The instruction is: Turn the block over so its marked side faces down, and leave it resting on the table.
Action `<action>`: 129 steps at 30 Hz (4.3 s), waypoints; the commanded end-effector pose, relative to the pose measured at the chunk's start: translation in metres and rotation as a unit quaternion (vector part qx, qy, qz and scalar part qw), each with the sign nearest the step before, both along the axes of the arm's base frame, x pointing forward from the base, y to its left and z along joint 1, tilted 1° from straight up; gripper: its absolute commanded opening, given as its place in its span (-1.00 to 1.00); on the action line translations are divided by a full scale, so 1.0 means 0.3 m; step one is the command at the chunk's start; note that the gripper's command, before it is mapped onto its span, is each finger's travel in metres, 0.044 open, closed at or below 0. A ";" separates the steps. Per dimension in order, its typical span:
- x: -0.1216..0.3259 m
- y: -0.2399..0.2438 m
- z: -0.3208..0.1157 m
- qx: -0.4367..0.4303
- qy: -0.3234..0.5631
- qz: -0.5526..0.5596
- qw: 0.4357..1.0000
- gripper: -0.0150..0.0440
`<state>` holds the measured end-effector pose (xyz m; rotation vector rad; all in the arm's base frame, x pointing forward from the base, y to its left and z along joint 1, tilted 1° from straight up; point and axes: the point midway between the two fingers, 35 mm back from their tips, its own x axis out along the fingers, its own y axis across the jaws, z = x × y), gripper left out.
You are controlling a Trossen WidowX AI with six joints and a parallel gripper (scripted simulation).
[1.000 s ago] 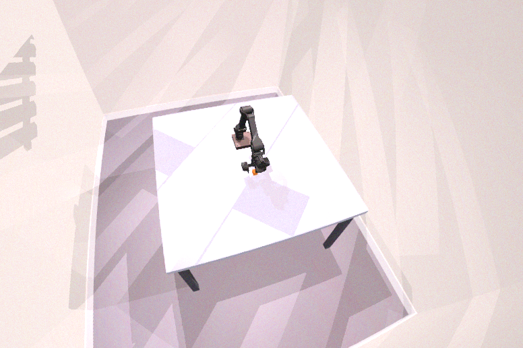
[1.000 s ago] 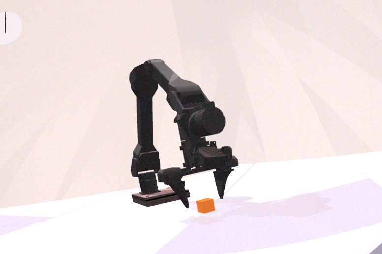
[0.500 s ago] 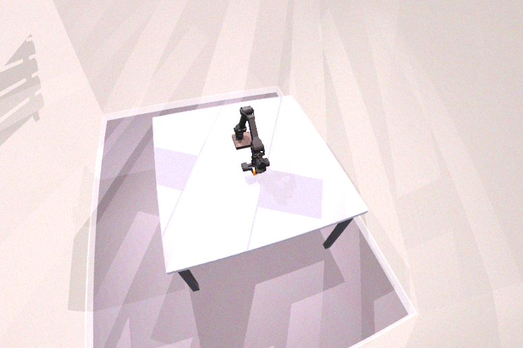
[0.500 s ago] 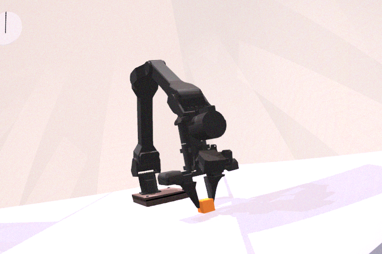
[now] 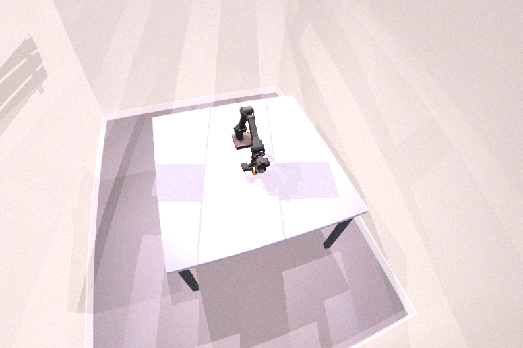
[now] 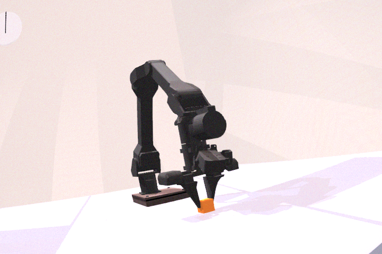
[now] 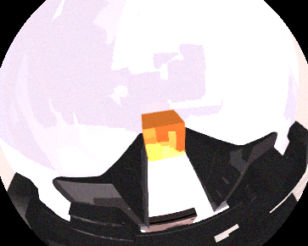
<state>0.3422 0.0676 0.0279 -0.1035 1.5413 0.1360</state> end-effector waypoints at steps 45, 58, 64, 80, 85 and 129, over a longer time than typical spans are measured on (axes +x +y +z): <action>-0.016 -0.002 0.065 0.041 -0.252 -0.004 0.967 -0.49; 0.018 0.006 0.005 0.049 -0.312 -0.005 0.949 -0.49; 0.028 0.009 -0.025 0.056 -0.354 -0.005 0.934 -0.49; -0.001 0.003 -0.045 0.072 -0.461 -0.008 0.885 -0.49; -0.022 -0.001 -0.037 0.077 -0.487 -0.009 0.870 -0.49; -0.025 -0.001 -0.038 0.079 -0.497 -0.010 0.864 1.00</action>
